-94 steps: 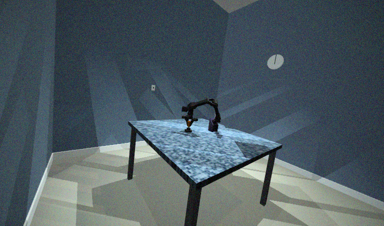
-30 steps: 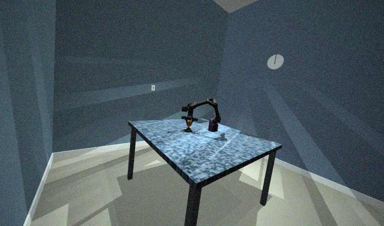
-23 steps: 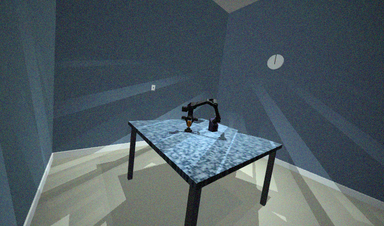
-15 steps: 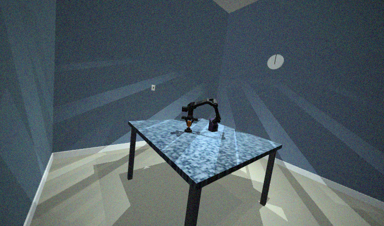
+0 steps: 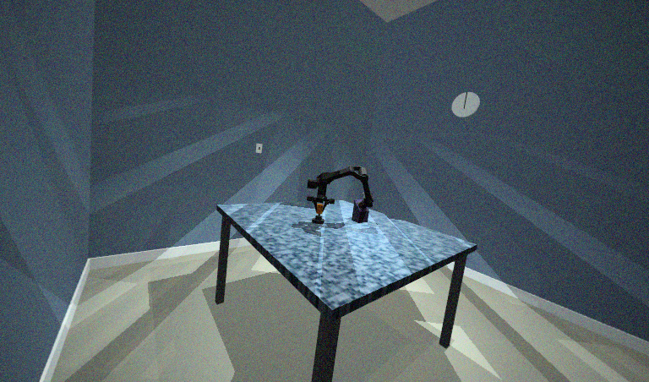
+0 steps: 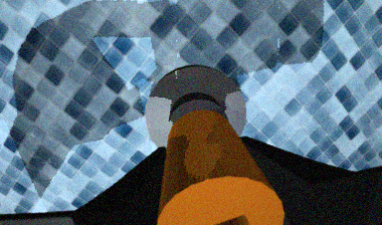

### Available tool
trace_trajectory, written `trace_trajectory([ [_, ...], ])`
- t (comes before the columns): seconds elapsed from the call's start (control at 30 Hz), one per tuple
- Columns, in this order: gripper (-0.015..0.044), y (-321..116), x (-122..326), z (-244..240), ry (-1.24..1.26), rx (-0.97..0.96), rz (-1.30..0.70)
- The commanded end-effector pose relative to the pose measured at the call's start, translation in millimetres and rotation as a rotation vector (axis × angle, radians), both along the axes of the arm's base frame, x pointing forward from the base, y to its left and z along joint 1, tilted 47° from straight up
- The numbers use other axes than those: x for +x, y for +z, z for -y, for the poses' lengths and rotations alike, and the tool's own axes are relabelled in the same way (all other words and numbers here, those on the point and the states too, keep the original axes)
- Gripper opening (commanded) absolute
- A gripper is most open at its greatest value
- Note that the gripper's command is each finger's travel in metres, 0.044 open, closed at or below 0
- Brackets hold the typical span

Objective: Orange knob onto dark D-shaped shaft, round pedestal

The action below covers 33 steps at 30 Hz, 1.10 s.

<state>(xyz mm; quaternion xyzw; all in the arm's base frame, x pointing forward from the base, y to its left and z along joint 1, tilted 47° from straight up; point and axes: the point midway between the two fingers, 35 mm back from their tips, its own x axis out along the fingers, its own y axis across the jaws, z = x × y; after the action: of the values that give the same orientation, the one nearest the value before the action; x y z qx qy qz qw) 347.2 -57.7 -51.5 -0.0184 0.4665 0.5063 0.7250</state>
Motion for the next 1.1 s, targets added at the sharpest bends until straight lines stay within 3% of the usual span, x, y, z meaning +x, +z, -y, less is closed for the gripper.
trace_trajectory([
  [0.0,0.0000,0.3,0.5,1.7,0.061,-0.004,0.067],
  [1.07,0.0000,-1.4,0.1,-1.7,0.119,-0.009,0.127],
])
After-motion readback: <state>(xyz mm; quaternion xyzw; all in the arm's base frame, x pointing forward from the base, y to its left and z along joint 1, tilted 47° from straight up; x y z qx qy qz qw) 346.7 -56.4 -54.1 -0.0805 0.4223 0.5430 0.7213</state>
